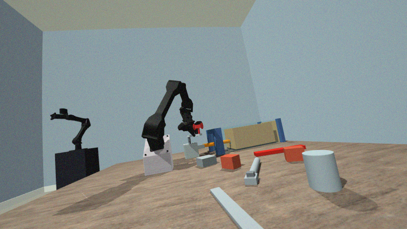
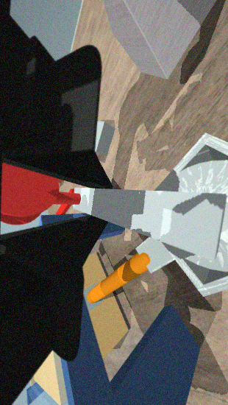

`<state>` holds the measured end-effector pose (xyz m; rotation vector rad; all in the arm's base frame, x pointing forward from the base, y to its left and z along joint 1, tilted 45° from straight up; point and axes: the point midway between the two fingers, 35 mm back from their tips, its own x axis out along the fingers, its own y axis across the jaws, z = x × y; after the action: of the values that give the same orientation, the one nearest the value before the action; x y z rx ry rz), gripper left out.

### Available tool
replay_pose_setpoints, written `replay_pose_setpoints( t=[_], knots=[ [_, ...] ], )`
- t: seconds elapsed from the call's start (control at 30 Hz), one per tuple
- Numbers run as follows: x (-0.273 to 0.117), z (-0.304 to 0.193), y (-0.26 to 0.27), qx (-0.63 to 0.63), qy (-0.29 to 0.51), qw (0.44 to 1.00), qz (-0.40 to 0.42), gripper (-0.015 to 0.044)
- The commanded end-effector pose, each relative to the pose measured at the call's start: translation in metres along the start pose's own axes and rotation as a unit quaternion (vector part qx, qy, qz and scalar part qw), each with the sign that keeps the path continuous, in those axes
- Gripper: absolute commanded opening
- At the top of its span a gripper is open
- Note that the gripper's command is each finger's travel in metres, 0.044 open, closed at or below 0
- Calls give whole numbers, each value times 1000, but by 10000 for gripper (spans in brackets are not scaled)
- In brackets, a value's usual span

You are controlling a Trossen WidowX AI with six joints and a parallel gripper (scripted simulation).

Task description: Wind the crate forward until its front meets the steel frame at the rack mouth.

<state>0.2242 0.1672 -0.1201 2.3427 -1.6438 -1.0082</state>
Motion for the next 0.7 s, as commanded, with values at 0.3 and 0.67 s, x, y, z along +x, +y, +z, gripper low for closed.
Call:
replay_pose_setpoints(
  t=[0.3,0.67],
  knots=[
    [6,1,2,-3,1,1000,-1,0],
    [8,2,2,-3,1,1000,-1,0]
  ],
)
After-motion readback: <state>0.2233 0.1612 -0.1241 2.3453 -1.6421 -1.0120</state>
